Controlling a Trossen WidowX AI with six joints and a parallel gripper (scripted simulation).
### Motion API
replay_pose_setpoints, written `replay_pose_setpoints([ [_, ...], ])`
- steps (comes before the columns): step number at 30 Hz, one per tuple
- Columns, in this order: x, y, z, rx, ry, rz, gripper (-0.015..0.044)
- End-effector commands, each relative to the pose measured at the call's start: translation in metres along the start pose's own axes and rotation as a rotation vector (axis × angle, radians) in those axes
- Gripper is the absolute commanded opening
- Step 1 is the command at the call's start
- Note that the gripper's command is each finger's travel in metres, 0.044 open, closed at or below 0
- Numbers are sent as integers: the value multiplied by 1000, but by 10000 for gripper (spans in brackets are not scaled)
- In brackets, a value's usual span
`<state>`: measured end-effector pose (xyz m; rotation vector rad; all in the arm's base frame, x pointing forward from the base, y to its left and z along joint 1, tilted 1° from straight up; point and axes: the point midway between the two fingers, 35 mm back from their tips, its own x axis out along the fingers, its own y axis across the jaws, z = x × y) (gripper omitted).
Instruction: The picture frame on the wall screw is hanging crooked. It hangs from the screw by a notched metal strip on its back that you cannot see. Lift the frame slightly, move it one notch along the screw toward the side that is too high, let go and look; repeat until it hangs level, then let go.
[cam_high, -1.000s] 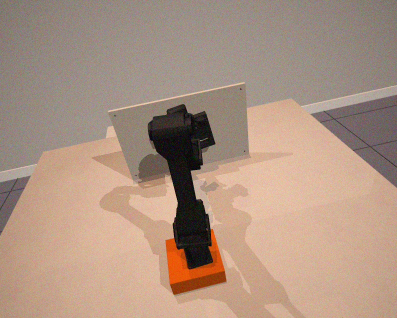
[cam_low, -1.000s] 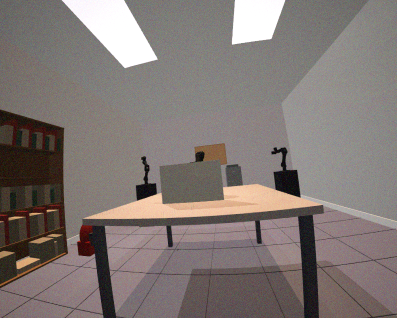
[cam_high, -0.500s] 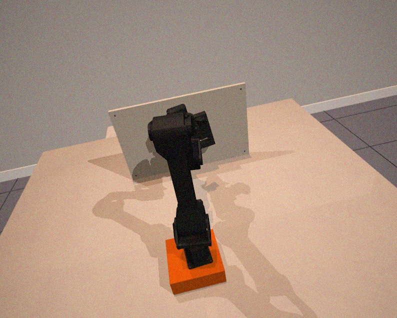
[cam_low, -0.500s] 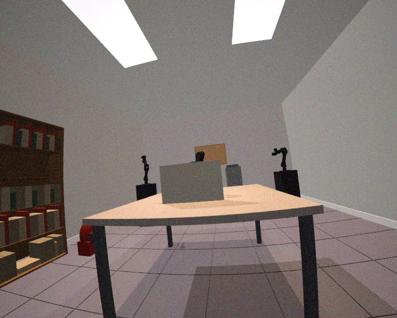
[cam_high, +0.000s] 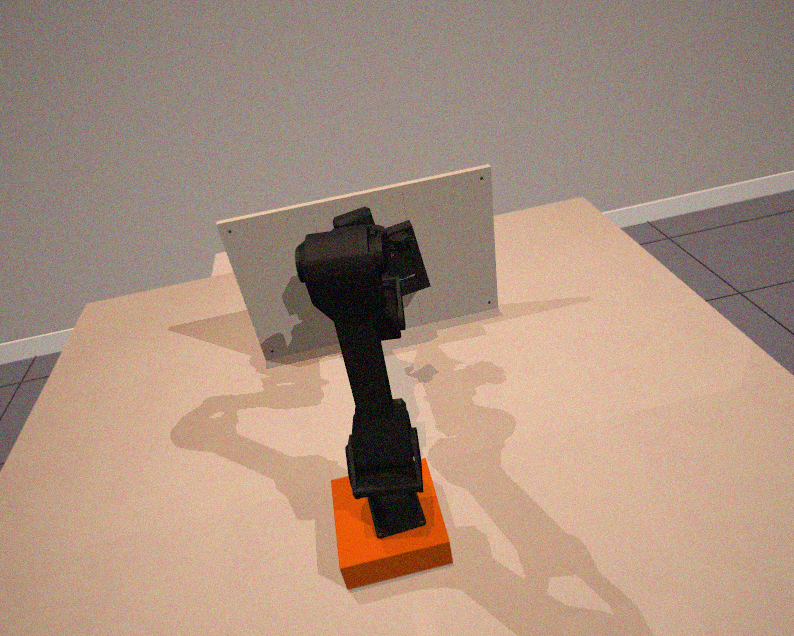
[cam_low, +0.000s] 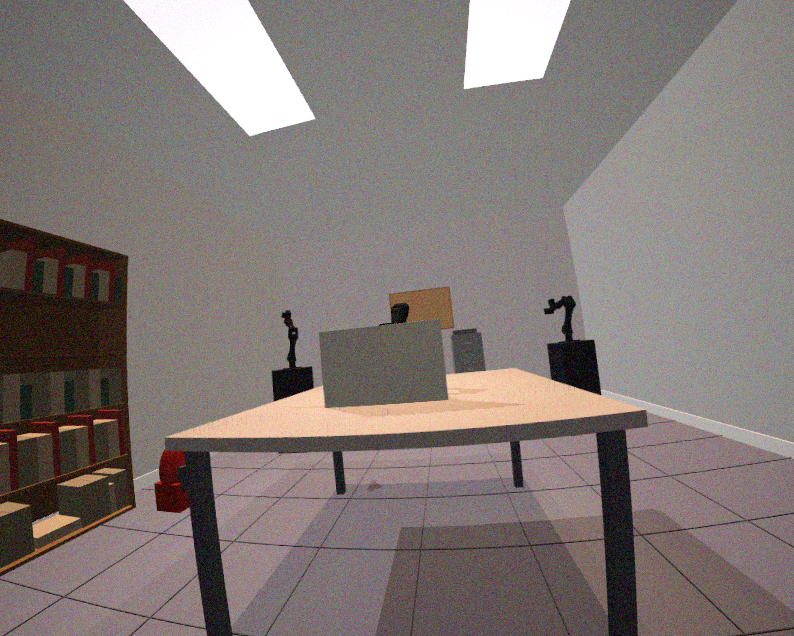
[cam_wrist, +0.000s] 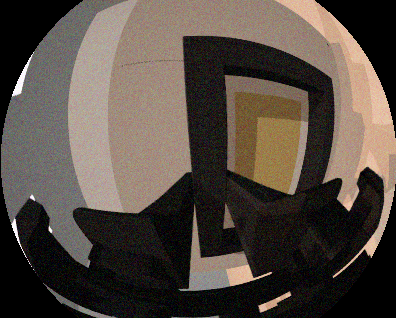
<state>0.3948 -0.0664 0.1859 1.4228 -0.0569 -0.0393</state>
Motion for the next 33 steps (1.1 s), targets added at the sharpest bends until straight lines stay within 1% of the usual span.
replay_pose_setpoints([
  [1, 1, 7, 2, -6, -5, 21, 0],
  [33, 1, 6, 6, -6, -5, 21, 0],
])
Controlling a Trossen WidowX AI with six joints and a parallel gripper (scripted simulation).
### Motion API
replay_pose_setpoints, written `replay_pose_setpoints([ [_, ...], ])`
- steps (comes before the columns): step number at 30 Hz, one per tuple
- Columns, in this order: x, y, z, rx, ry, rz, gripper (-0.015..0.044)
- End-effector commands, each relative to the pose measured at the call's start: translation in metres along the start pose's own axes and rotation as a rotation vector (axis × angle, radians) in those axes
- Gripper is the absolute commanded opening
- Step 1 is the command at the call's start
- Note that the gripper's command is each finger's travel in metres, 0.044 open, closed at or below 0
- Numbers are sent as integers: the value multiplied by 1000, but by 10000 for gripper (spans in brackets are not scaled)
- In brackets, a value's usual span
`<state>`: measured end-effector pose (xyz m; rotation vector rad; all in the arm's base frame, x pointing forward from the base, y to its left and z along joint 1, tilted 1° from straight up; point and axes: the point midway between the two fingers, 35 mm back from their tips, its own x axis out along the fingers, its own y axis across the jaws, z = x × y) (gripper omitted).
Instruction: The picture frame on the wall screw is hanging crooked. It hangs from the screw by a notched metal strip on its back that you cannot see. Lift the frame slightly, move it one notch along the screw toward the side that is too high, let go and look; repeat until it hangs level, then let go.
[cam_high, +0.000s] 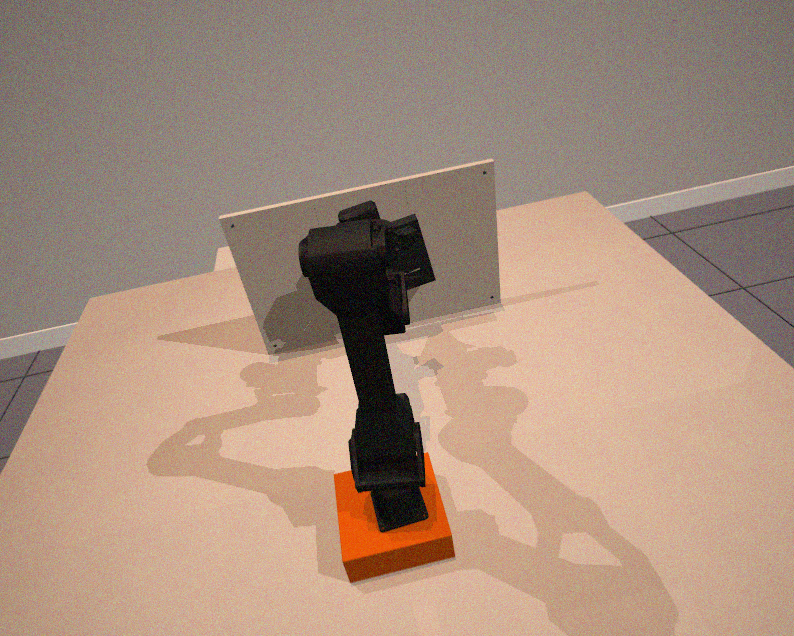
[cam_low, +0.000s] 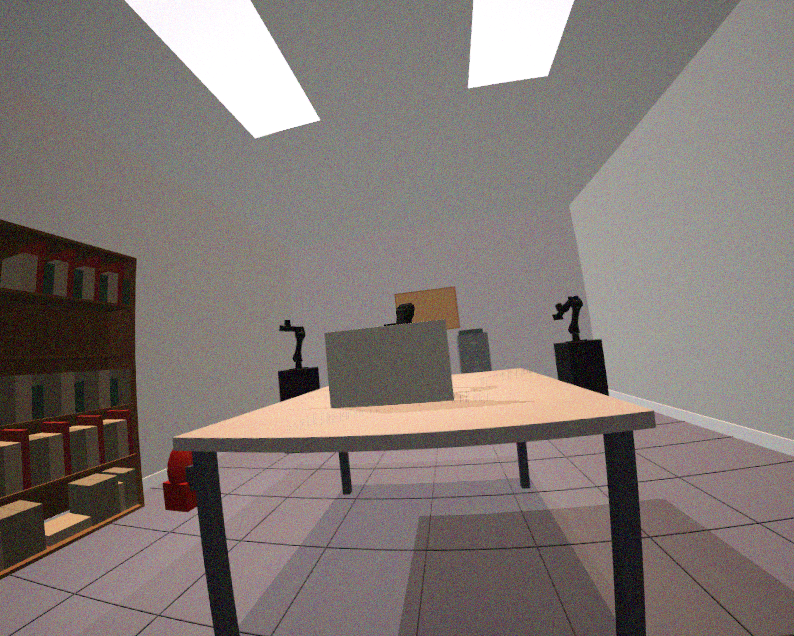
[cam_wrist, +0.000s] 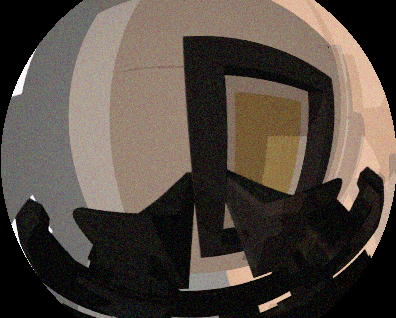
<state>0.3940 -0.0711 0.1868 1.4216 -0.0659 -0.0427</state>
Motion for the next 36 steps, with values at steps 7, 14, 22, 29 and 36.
replay_pose_setpoints([
  [7, 1, 8, 4, -5, 3, 18, 0],
  [14, 1, 8, 4, -5, 3, 18, 0],
  [22, 1, 8, 4, -5, 3, 18, 0],
  [29, 1, 8, 3, -5, 3, 18, 0],
  [36, 1, 6, 3, -5, 3, 18, 0],
])
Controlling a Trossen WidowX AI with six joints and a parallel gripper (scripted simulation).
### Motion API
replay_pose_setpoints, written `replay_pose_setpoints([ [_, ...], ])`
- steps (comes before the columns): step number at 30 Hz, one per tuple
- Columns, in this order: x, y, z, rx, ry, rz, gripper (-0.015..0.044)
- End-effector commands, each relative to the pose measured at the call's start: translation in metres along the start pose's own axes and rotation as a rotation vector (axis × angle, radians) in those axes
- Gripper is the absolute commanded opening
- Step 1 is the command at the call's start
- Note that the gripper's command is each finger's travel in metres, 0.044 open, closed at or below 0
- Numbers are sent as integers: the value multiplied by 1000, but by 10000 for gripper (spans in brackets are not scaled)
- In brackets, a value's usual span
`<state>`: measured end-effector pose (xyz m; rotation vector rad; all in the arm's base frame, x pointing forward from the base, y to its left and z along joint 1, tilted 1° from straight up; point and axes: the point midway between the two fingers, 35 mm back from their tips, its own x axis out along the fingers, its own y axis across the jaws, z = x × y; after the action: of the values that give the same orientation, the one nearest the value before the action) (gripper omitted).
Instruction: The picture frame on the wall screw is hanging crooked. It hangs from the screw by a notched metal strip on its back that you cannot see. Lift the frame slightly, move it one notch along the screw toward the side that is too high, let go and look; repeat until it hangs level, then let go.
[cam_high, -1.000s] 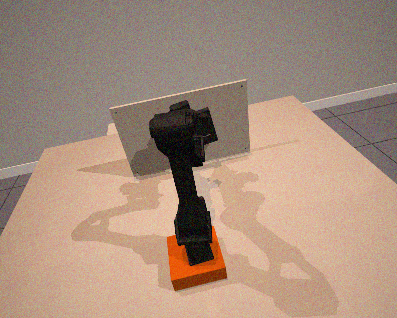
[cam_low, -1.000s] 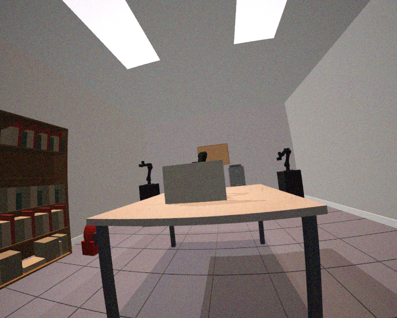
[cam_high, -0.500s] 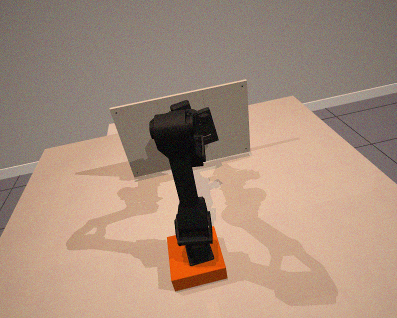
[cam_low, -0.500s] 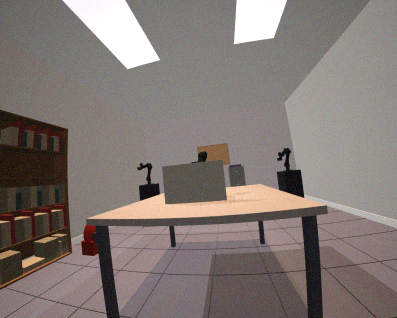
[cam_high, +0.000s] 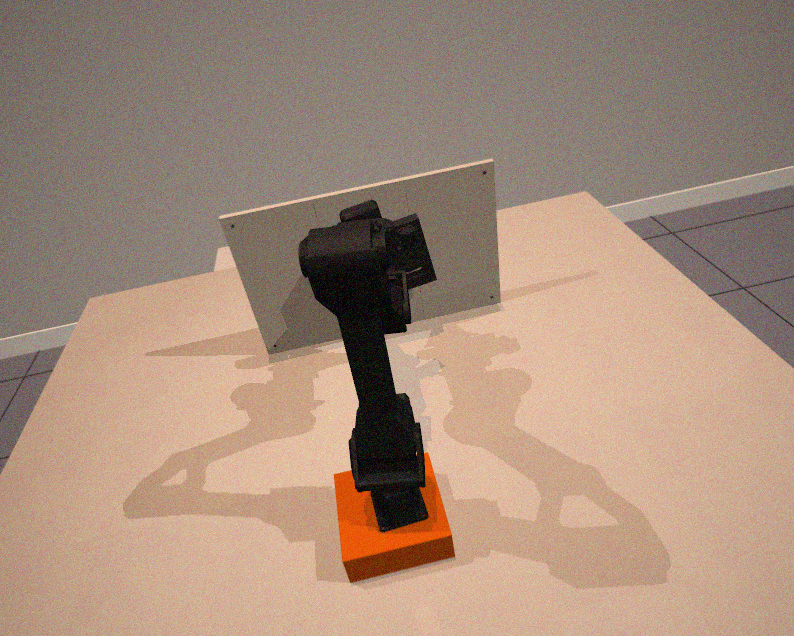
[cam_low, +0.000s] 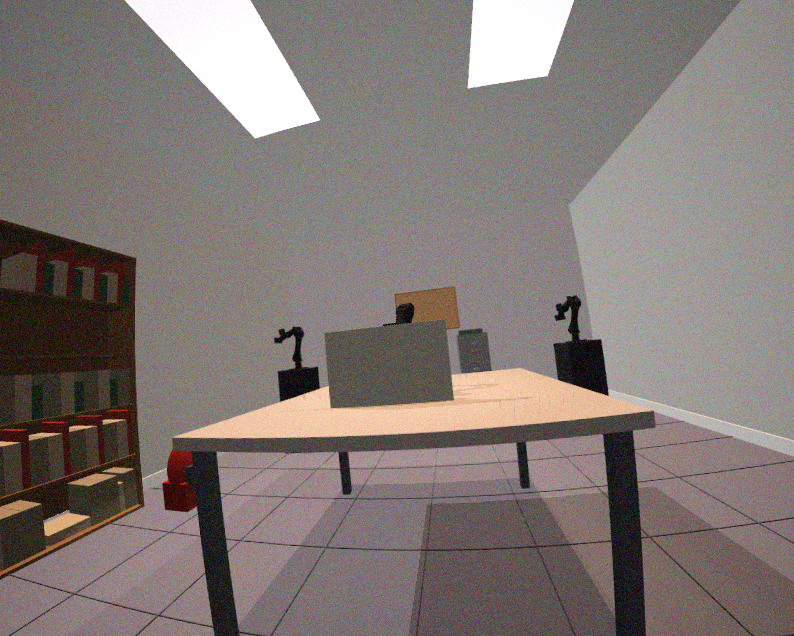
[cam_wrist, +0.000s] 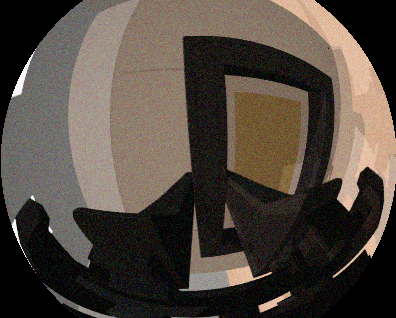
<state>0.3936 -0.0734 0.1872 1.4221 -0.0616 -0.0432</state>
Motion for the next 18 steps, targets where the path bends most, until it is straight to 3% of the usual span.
replay_pose_setpoints([
  [1, 2, 5, 1, -6, 0, 21, 0],
  [18, 2, 0, 1, -6, 0, 21, 0],
])
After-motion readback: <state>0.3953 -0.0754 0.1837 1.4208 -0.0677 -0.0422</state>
